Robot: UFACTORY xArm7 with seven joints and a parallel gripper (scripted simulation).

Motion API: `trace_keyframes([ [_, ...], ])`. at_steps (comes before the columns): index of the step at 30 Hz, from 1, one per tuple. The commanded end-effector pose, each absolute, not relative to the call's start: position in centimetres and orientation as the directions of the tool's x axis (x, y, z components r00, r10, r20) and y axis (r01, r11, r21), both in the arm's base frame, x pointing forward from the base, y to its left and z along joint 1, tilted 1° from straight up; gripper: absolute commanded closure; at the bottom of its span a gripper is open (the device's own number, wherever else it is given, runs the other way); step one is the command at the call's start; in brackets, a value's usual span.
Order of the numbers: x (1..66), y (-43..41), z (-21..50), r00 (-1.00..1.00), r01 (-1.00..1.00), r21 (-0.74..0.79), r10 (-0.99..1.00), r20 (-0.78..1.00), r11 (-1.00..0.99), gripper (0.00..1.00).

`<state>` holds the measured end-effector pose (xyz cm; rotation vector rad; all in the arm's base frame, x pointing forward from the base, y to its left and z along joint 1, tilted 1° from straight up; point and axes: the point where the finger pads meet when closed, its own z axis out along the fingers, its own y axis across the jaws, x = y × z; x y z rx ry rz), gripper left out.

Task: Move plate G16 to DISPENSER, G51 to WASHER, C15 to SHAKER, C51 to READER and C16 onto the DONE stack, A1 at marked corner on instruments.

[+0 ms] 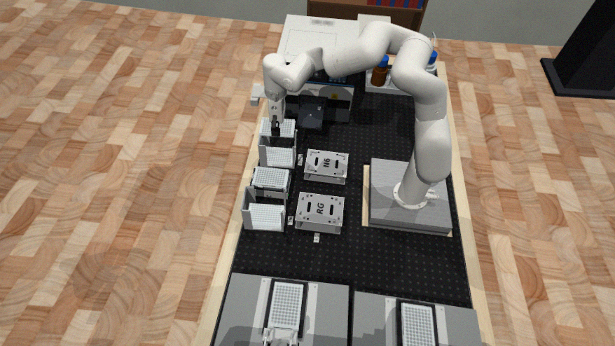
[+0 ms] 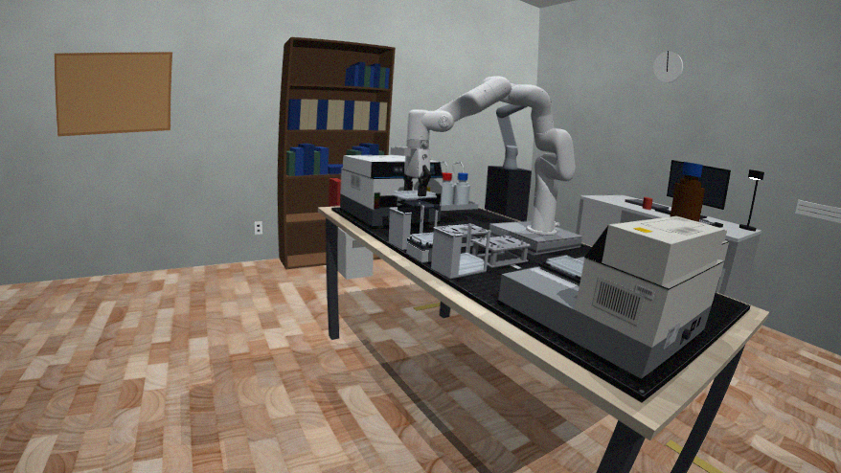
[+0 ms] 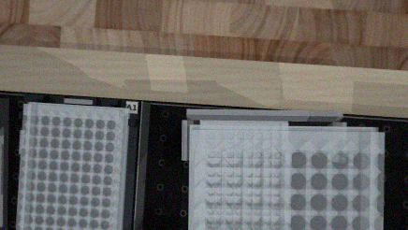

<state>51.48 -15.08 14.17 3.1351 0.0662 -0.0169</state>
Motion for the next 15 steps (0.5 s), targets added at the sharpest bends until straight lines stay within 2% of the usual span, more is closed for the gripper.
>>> trace_keyframes([
  [1, 51.6, -15.1, 13.8, 0.999, 0.042, 0.007, 0.042, -0.005, -0.999, 1.0],
  [15, 51.6, -15.1, 12.2, 0.999, 0.042, 0.007, 0.042, -0.005, -0.999, 1.0],
])
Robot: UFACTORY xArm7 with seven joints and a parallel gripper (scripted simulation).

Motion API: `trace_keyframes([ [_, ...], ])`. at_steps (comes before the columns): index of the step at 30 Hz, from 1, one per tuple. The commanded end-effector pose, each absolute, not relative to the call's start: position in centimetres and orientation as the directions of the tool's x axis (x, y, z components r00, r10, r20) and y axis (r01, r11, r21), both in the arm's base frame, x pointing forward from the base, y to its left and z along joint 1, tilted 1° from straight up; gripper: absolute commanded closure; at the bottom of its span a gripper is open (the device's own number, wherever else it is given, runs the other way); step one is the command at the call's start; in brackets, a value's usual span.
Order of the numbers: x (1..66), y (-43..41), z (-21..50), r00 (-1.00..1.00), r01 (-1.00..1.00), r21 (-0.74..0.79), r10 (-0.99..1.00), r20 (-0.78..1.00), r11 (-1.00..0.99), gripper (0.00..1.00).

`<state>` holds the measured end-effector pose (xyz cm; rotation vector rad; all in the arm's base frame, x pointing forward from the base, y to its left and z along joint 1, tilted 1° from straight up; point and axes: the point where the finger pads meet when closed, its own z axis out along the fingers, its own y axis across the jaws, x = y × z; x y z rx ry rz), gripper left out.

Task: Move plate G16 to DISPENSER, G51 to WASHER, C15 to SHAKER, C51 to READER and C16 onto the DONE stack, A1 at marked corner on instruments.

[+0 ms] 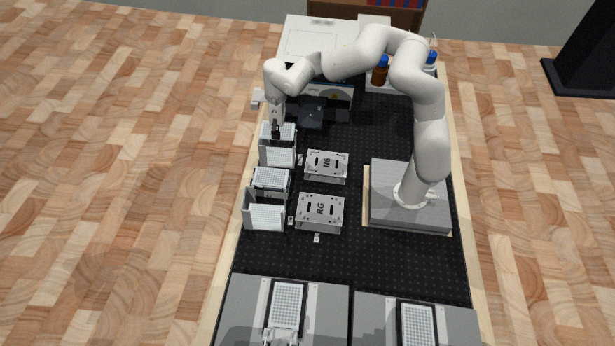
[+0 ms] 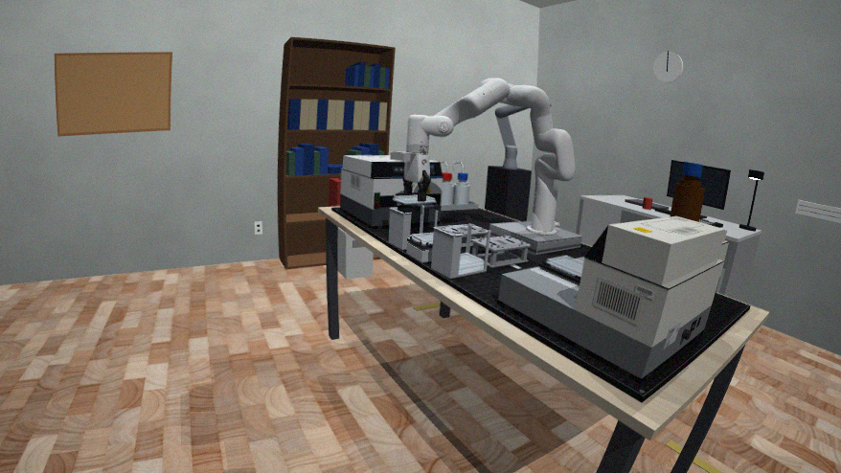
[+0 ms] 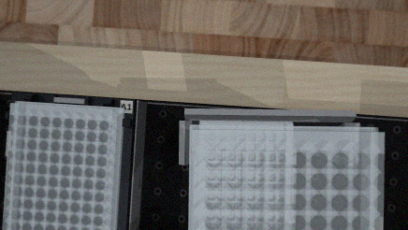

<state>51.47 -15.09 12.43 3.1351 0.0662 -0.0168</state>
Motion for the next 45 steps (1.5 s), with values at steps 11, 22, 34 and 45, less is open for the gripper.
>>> trace_keyframes([
  [11, 51.6, -15.2, 11.0, 0.999, 0.042, 0.007, 0.042, -0.005, -0.999, 1.0],
  [22, 51.6, -15.2, 10.9, 0.999, 0.042, 0.007, 0.042, -0.005, -0.999, 1.0],
  [34, 51.6, -15.2, 10.8, 0.999, 0.042, 0.007, 0.042, -0.005, -0.999, 1.0],
  [45, 51.6, -15.2, 10.2, 0.999, 0.042, 0.007, 0.042, -0.005, -0.999, 1.0],
])
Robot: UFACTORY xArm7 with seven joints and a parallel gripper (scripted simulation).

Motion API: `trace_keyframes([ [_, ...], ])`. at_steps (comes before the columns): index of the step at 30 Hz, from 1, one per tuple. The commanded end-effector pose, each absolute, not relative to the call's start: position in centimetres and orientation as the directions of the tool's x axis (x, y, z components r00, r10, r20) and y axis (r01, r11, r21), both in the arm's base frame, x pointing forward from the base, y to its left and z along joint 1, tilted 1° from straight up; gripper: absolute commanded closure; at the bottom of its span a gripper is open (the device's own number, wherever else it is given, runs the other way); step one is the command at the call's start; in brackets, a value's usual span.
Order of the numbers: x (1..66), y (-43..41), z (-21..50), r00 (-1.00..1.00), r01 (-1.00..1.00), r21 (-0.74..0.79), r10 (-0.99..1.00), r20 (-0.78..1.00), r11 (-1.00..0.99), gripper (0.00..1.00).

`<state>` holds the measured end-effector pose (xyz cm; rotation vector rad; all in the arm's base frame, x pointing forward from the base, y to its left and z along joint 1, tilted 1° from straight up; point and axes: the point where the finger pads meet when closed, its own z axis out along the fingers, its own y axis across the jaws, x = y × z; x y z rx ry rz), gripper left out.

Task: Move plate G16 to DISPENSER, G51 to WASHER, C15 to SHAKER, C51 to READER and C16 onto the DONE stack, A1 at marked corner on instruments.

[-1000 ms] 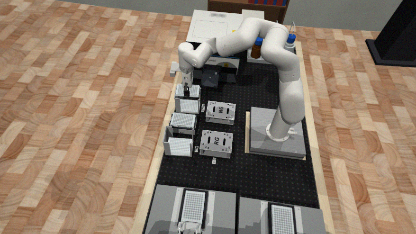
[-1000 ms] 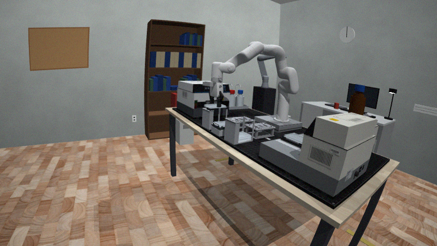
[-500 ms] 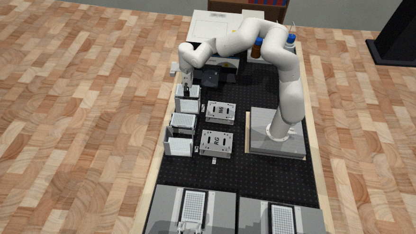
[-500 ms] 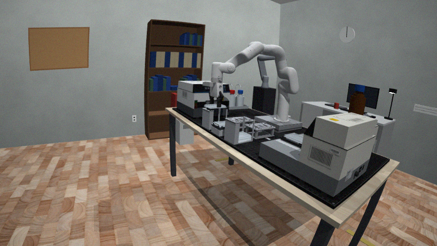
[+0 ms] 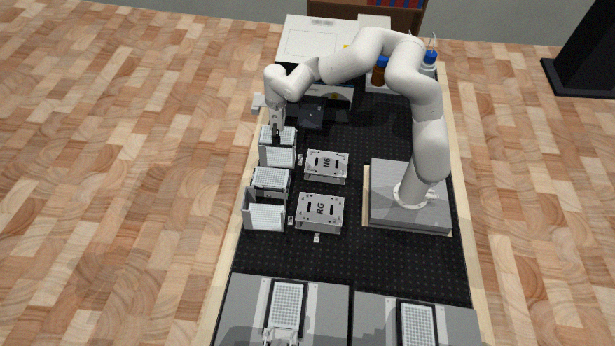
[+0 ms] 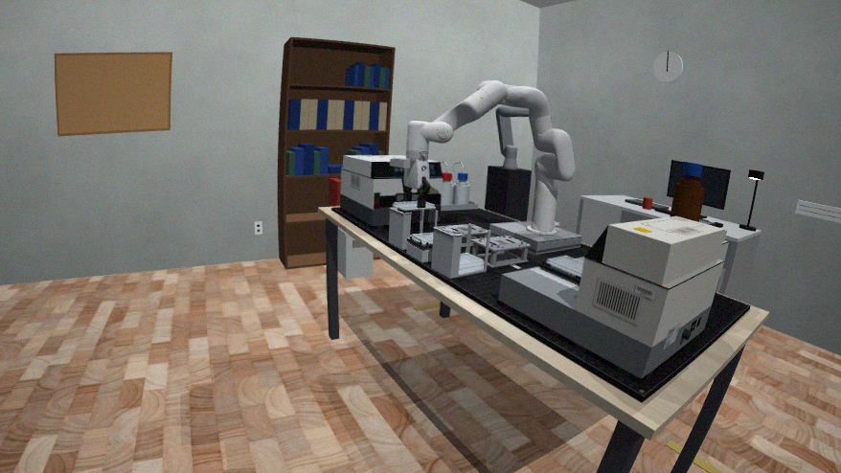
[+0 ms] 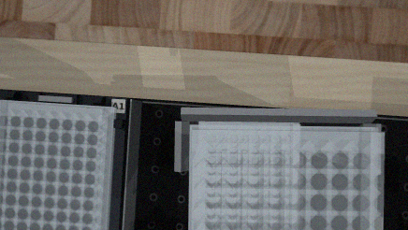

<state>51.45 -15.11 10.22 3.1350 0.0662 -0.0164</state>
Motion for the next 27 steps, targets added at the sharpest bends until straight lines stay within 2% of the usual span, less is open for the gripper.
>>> trace_keyframes([
  [1, 51.6, -15.2, 10.2, 0.999, 0.042, 0.007, 0.042, -0.005, -0.999, 1.0],
  [27, 51.6, -15.2, 8.6, 0.999, 0.042, 0.007, 0.042, -0.005, -0.999, 1.0],
])
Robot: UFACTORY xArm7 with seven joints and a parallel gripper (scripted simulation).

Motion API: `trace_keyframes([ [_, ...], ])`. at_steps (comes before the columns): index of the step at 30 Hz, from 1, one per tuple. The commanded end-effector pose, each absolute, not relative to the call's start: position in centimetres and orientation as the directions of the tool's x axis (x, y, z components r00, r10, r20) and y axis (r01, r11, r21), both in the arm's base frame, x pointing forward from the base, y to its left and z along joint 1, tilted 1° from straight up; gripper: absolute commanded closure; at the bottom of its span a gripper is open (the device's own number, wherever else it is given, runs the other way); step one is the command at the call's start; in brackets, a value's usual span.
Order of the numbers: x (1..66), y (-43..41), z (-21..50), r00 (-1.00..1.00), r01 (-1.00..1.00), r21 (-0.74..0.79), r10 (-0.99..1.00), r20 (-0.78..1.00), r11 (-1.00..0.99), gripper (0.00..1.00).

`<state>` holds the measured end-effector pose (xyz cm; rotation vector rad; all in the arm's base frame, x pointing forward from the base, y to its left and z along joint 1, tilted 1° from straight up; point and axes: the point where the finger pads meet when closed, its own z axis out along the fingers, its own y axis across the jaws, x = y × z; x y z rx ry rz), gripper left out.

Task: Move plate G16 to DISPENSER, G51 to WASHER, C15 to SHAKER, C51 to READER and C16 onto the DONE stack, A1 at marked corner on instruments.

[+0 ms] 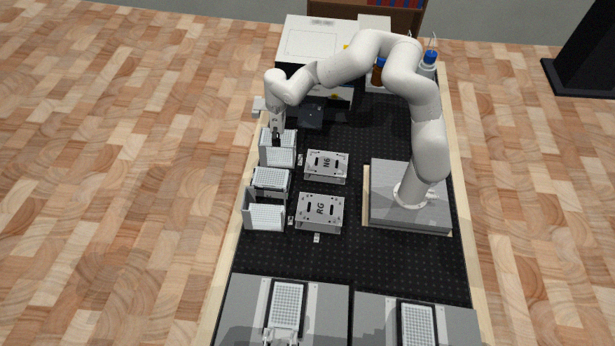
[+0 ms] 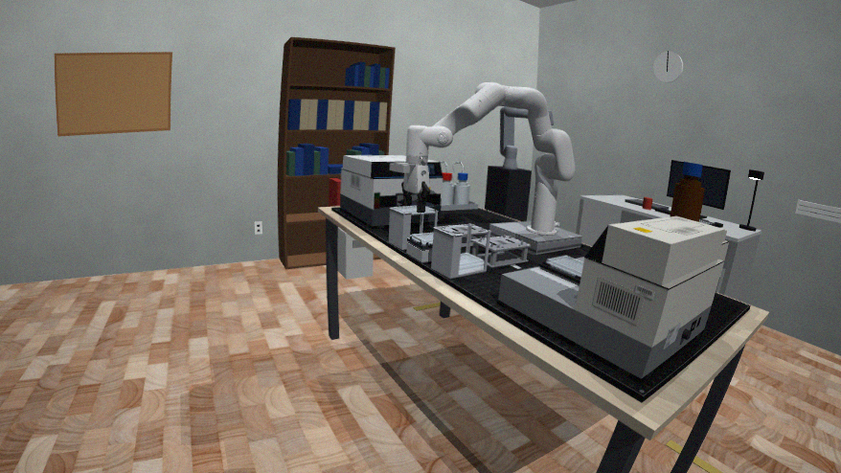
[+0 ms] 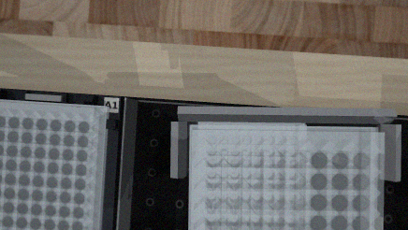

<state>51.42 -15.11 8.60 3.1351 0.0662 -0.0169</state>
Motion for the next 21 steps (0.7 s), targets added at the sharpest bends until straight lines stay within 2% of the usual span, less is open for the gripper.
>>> trace_keyframes([
  [1, 51.6, -15.2, 8.5, 0.999, 0.042, 0.007, 0.042, -0.005, -0.999, 1.0],
  [21, 51.6, -15.2, 7.5, 0.999, 0.042, 0.007, 0.042, -0.005, -0.999, 1.0],
])
